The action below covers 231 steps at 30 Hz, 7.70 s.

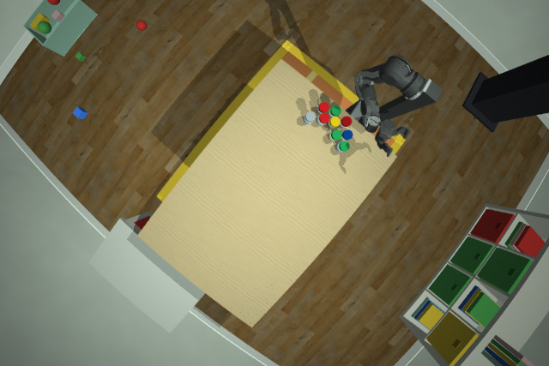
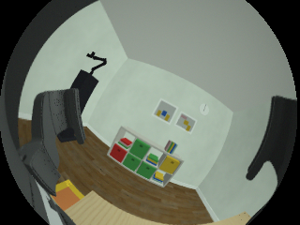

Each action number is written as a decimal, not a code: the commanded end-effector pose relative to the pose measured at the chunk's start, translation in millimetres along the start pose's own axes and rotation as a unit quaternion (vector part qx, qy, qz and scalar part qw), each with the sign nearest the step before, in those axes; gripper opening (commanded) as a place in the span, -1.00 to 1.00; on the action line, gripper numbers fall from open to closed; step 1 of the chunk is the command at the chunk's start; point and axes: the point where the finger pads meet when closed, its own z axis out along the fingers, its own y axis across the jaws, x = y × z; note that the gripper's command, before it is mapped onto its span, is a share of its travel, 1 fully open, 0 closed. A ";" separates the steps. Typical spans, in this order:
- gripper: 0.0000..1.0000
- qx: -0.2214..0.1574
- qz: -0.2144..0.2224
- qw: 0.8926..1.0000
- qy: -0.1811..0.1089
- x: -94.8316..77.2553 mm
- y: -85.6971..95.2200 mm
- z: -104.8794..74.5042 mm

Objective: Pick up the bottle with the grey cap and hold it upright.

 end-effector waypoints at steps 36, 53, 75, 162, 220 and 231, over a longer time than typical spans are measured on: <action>-0.10 0.059 -0.003 0.966 -0.253 -39.9 12.1 -91.1; -0.10 0.100 -0.016 0.887 -0.451 -46.5 29.6 -171.2; -0.10 0.140 -0.056 0.703 -0.695 -8.7 67.8 -269.9; -0.10 0.173 0.012 0.573 -0.801 4.2 123.9 -358.2; -0.10 0.190 0.090 0.521 -0.827 -82.0 97.8 -443.6; -0.10 0.190 0.090 0.521 -0.827 -123.8 80.3 -465.9</action>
